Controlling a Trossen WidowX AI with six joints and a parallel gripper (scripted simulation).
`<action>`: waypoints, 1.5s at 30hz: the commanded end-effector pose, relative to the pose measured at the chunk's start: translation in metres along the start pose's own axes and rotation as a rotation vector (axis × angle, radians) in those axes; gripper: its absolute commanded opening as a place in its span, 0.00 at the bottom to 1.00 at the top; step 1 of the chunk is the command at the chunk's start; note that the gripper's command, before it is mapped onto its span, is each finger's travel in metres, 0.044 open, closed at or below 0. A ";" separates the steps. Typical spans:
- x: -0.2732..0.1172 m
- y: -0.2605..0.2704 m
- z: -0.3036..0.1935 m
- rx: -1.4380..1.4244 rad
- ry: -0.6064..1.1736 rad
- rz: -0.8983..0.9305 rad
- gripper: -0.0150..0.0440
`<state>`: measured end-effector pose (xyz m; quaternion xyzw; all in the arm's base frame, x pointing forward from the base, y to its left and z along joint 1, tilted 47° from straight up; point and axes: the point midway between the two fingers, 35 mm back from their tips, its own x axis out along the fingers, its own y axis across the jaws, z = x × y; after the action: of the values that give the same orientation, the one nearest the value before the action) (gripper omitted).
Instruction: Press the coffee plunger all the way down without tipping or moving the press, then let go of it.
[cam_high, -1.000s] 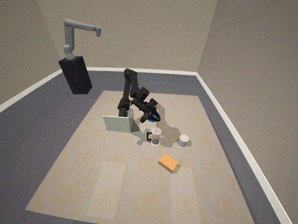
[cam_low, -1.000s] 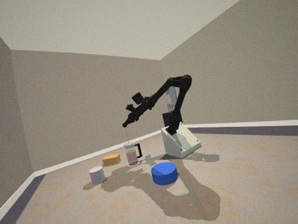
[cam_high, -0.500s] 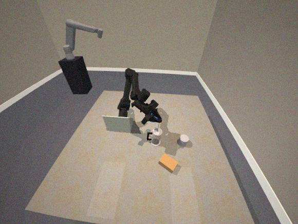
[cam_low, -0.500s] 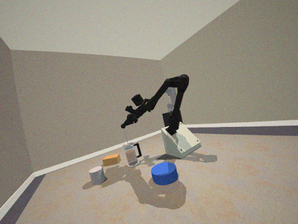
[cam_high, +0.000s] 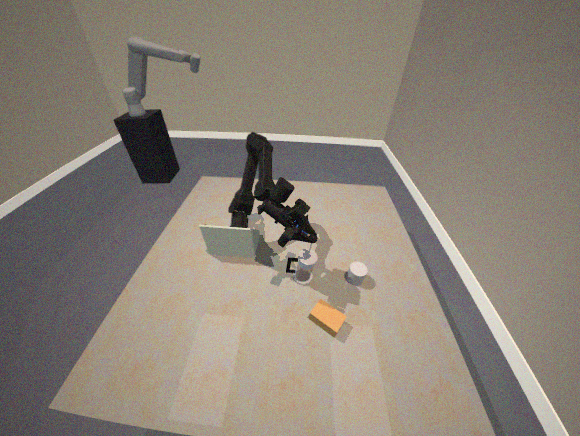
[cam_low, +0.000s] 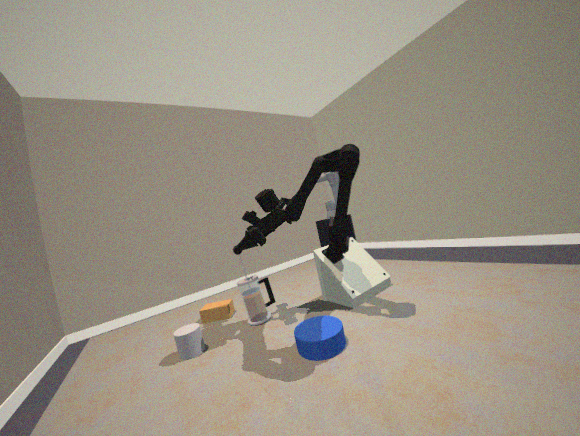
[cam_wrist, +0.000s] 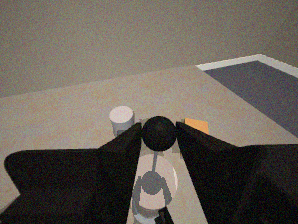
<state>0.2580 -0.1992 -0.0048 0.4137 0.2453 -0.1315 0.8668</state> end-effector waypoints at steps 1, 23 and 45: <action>0.008 0.000 -0.031 0.041 0.070 -0.001 0.47; 0.031 0.002 -0.059 0.044 0.066 0.003 0.47; 0.052 0.002 -0.057 0.045 0.063 0.007 0.47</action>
<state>0.2860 -0.1709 -0.0503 0.4171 0.2440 -0.1340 0.8652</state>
